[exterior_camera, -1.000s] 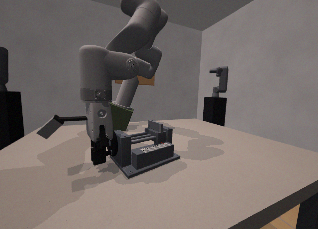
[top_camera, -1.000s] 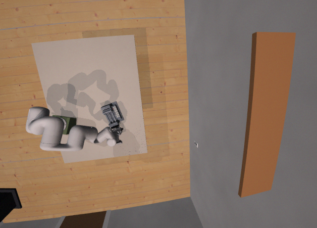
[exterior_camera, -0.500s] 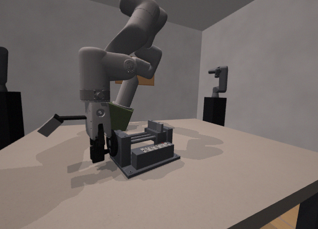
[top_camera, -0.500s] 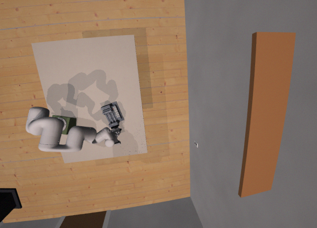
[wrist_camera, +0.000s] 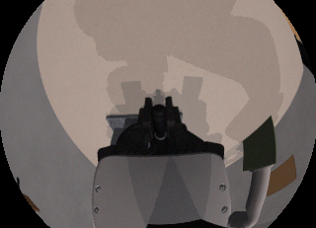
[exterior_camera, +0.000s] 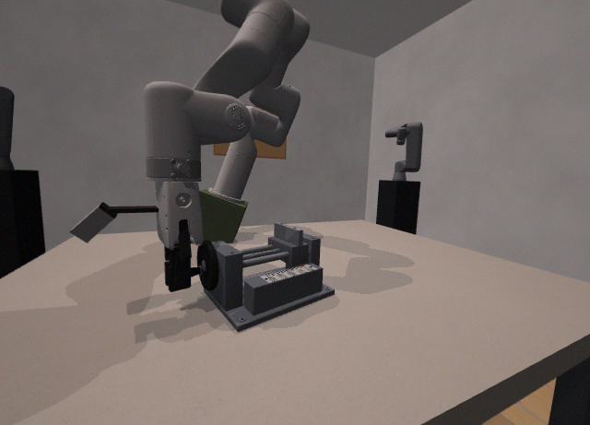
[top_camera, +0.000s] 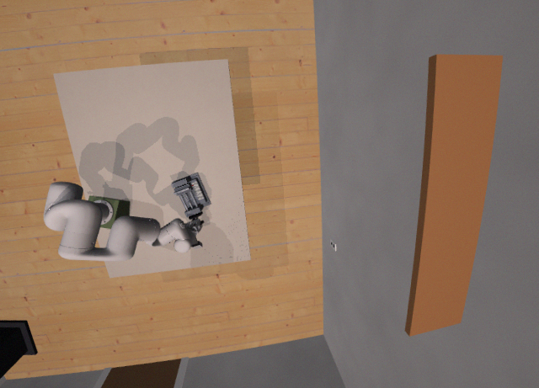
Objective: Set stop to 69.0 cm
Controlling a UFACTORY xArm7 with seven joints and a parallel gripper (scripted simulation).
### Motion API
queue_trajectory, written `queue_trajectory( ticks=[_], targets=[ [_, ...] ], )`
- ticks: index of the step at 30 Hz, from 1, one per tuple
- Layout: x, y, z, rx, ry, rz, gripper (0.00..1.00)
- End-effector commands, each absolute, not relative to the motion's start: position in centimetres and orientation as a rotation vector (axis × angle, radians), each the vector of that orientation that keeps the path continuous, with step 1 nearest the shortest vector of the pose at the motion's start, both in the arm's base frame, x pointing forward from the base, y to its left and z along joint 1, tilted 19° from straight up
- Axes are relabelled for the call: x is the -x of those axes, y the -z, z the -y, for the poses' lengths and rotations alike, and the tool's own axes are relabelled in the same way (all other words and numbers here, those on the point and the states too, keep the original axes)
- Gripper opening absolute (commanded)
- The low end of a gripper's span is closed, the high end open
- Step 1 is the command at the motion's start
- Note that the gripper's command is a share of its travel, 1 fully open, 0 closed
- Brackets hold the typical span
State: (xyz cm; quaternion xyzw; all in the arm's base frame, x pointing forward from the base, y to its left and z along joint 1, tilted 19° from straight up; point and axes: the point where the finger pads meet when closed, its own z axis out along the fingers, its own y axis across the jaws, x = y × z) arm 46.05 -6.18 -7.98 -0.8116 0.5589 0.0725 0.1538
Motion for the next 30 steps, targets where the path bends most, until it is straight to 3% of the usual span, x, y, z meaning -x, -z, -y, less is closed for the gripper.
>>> queue_trajectory(
  ticks=[1,30],
  targets=[
    [-45.7,7.3,6.7,2.326,-0.204,-1.605,0.06],
    [-47.9,3.5,7.0,2.326,-0.204,-1.605,0.06]
  ],
)
